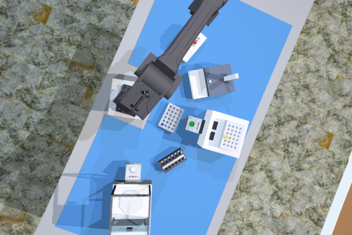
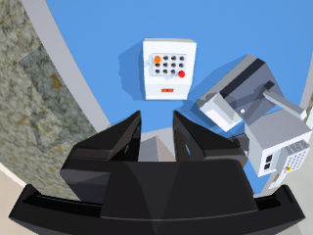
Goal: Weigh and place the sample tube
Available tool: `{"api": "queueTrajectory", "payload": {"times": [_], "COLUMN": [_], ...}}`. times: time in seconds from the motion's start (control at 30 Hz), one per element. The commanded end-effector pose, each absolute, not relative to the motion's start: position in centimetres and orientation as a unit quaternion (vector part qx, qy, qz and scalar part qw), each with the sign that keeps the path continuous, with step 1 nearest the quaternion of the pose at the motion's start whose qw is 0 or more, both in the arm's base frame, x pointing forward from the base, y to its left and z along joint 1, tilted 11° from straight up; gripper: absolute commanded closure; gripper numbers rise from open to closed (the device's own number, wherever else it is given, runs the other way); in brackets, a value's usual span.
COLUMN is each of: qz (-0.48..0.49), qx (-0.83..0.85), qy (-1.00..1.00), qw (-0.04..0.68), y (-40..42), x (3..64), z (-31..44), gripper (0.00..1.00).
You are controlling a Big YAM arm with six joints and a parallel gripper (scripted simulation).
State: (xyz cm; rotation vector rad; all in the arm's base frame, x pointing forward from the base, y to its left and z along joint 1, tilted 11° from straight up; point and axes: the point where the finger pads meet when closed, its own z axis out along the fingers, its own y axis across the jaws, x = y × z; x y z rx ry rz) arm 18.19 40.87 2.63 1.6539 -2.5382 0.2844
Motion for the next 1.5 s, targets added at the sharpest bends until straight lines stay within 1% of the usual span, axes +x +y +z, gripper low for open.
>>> {"api": "queueTrajectory", "payload": {"times": [0.0, 0.33, 0.4, 0.73, 0.9, 0.97, 1.47], "qz": [0.085, 0.085, 0.085, 0.094, 0.095, 0.095, 0.098], "qx": [0.525, 0.513, 0.513, 0.482, 0.460, 0.460, 0.404], "qy": [-0.846, -0.854, -0.854, -0.870, -0.882, -0.882, -0.909], "qw": [0.035, 0.031, 0.031, 0.039, 0.037, 0.037, 0.032], "y": [39.9, 33.8, 33.8, 25.6, 21.5, 21.5, 9.0], "x": [18.9, 18.6, 18.6, 18.0, 17.8, 17.8, 17.1], "z": [4.1, 5.0, 5.0, 6.3, 7.0, 7.0, 9.2], "gripper": [0.70, 0.70, 0.70, 0.70, 0.70, 0.70, 0.70]}}
